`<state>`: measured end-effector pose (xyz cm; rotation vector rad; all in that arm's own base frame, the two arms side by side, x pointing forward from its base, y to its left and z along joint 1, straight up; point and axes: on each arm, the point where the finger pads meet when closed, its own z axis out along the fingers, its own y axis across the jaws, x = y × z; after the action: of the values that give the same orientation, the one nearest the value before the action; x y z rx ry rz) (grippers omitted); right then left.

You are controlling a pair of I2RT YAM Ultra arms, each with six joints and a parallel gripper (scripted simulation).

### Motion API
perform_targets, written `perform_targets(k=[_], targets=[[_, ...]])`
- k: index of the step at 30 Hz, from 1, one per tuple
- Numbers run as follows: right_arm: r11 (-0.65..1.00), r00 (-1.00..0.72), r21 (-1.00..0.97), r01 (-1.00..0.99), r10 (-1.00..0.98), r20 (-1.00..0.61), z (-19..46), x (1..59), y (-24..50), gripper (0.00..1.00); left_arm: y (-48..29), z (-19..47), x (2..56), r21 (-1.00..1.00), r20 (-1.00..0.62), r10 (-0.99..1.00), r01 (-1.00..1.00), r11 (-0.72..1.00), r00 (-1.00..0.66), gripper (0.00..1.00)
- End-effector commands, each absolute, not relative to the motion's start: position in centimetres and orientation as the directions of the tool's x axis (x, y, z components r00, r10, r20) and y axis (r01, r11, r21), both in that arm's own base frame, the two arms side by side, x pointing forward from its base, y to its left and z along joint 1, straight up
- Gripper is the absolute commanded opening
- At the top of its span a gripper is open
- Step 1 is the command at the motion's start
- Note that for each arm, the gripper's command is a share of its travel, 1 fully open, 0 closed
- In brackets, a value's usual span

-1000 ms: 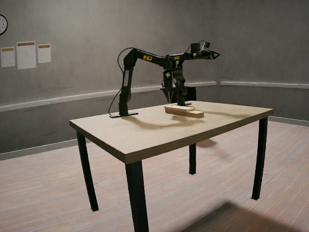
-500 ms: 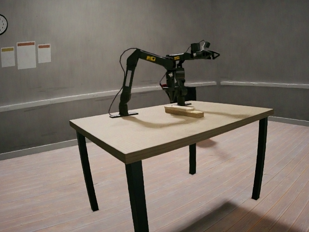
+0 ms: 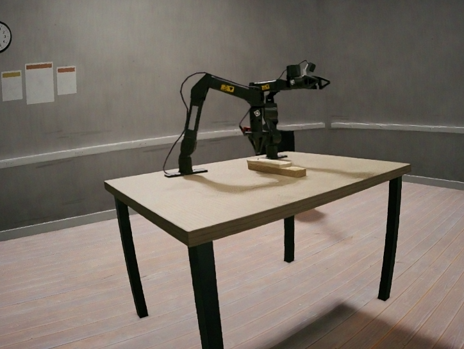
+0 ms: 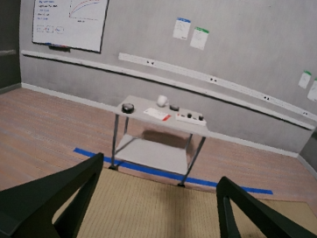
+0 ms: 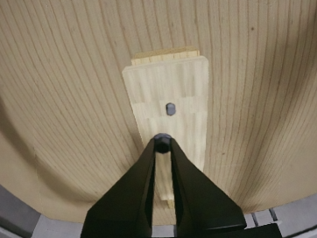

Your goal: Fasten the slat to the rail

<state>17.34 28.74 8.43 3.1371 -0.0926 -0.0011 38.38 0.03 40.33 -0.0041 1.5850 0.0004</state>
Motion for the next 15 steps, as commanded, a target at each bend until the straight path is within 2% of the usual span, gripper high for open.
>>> perform_targets(k=[1, 15], targets=[[-0.998, 0.998, -0.007, -0.057, -0.057, 0.001, 9.4, 17.6, 28.9, 0.12, 0.1, 41.2, 38.1, 0.0, -1.0, 0.0, 0.0, 1.0, 0.012, 1.0], [-1.0, 1.0, 0.001, -0.03, -0.03, -0.003, 9.2, 16.4, 29.3, 0.12, 0.1, 41.2, 38.1, 0.0, -1.0, 0.0, 0.0, 1.0, 0.012, 1.0]])
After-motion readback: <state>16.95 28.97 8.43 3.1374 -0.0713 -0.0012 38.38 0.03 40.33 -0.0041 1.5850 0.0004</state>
